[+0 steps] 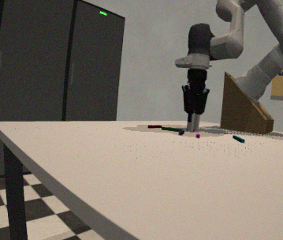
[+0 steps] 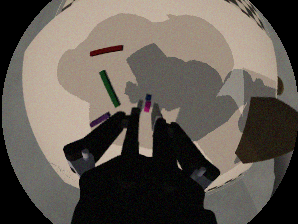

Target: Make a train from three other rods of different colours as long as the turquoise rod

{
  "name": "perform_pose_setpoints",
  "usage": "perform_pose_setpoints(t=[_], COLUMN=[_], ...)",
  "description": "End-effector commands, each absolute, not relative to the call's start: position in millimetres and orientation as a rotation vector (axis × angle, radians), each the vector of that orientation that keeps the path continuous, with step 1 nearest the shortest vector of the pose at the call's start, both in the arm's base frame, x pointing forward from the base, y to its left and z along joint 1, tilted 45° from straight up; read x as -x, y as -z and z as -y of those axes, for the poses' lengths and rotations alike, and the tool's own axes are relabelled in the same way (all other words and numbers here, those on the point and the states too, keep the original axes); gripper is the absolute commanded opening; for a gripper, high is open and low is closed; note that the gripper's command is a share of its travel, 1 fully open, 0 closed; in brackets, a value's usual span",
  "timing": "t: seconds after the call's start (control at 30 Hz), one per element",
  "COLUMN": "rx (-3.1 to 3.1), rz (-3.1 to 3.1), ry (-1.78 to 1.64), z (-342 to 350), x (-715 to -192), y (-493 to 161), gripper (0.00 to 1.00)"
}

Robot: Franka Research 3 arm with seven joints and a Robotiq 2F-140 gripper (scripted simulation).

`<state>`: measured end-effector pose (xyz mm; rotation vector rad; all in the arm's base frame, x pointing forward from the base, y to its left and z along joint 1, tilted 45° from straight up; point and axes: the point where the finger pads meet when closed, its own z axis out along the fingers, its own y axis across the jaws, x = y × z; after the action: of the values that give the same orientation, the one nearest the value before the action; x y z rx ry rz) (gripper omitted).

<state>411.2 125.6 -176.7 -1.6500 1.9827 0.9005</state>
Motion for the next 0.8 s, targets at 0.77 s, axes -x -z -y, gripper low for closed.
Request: perform_pose_setpoints(t=[0.77], rx=[1.644], rz=[-1.988], ry=[-0.900], z=[-74], x=[-419], y=[125], gripper=[0.15])
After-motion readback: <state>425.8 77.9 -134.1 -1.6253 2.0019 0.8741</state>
